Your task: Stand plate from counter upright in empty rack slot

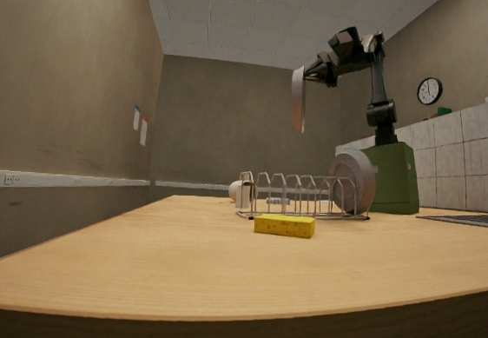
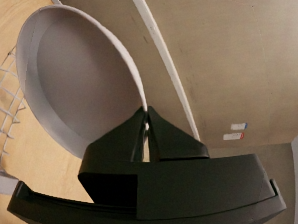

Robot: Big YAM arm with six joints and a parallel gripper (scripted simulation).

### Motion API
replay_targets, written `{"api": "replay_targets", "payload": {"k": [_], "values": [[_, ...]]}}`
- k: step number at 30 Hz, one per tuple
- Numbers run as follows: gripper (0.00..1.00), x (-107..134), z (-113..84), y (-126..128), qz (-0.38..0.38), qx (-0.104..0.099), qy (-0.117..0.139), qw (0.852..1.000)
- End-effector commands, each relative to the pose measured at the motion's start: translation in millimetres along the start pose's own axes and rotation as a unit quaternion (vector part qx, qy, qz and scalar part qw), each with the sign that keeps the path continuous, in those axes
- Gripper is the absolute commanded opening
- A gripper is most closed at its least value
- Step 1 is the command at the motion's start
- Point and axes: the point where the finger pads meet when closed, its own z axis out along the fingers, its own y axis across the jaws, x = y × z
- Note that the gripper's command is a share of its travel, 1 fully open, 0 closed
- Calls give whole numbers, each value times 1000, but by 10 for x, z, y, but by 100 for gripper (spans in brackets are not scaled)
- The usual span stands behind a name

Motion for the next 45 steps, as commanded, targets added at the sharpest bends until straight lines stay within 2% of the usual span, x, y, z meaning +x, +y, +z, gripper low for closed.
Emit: {"api": "replay_targets", "payload": {"k": [1,8,15,17,22,29,32,45], "values": [[0,-46,30,-127,-31,19,-22,999],[0,-207,21,-169,-83,12,-72,994],[0,-552,63,-376,-116,18,-122,986],[0,-552,63,-376,-116,18,-122,986],[0,-635,57,-407,-143,16,-147,979],[0,-710,69,-388,-174,10,-170,970],[0,-704,78,-331,-192,-2,-173,966],[0,-747,80,-337,-206,-4,-185,961]]}}
